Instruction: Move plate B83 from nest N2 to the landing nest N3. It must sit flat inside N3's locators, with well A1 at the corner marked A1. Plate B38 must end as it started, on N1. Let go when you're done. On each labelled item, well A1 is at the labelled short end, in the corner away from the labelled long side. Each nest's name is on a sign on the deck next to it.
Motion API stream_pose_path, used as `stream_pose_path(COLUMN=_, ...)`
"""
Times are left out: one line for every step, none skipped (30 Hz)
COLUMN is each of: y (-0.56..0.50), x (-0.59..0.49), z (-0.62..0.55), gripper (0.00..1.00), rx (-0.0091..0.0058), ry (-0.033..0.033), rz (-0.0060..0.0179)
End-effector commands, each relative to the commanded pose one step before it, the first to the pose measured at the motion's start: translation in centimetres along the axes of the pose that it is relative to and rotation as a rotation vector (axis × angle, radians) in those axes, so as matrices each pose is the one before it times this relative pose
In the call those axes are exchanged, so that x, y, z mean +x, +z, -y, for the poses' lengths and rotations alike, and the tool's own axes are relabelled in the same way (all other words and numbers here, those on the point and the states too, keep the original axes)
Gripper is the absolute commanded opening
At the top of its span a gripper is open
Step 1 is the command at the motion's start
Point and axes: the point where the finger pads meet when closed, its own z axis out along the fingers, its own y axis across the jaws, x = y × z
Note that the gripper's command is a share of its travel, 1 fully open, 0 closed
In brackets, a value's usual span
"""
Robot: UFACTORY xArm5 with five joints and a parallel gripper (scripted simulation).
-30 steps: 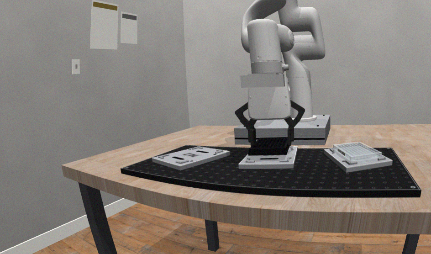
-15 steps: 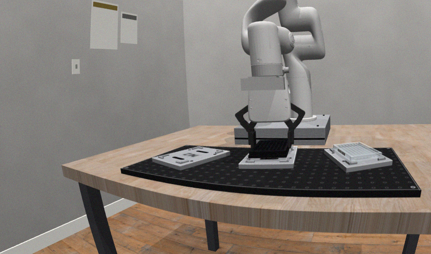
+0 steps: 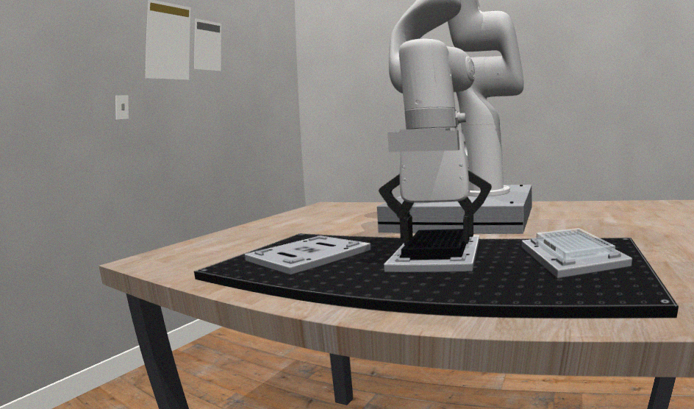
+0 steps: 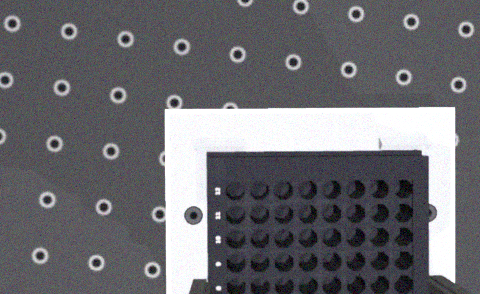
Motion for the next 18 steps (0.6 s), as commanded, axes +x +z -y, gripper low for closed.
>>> stream_pose_path(y=-0.066, x=0.108, z=-0.017, gripper=0.0, rx=-0.00041, ry=0.0, rz=-0.00269)
stream_pose_path(y=0.0, x=0.0, z=0.0, gripper=0.0, rx=0.0, ry=0.0, rz=0.0)
stream_pose_path(y=0.0, x=0.0, z=0.0, gripper=0.0, rx=0.0, ry=0.0, rz=0.0)
stream_pose_path(y=0.0, x=0.0, z=0.0, gripper=0.0, rx=0.0, ry=0.0, rz=0.0)
stream_pose_path(y=-0.007, x=0.005, z=-0.001, gripper=0.0, rx=-0.00002, ry=0.0, rz=-0.00015)
stream_pose_path(y=0.001, x=-0.001, z=0.0, gripper=0.0, rx=0.0, ry=0.0, rz=0.00003)
stream_pose_path(y=0.0, x=0.0, z=0.0, gripper=0.0, rx=0.0, ry=0.0, rz=0.00001)
stream_pose_path(y=-0.001, x=0.001, z=0.0, gripper=0.0, rx=0.0, ry=0.0, rz=-0.00002)
stream_pose_path(y=-0.001, x=0.001, z=0.0, gripper=0.0, rx=0.0, ry=0.0, rz=-0.00003)
stream_pose_path(y=0.0, x=0.0, z=0.0, gripper=0.0, rx=0.0, ry=0.0, rz=-0.00001)
stream_pose_path(y=0.007, x=-0.006, z=0.001, gripper=0.0, rx=0.00003, ry=0.0, rz=0.00018)
stream_pose_path(y=0.063, x=-0.001, z=0.0, gripper=1.0, rx=0.0, ry=0.0, rz=0.00001)
stream_pose_path(y=0.0, x=0.0, z=0.0, gripper=1.0, rx=0.0, ry=0.0, rz=0.0)
stream_pose_path(y=0.0, x=0.0, z=0.0, gripper=1.0, rx=0.0, ry=0.0, rz=0.0)
stream_pose_path(y=0.002, x=0.0, z=0.0, gripper=1.0, rx=0.0, ry=0.0, rz=0.0)
stream_pose_path(y=0.001, x=0.0, z=0.0, gripper=1.0, rx=0.0, ry=0.0, rz=0.0)
stream_pose_path(y=0.0, x=0.0, z=0.0, gripper=1.0, rx=0.0, ry=0.0, rz=0.0)
stream_pose_path(y=-0.008, x=0.001, z=0.0, gripper=1.0, rx=0.0, ry=0.0, rz=-0.00003)
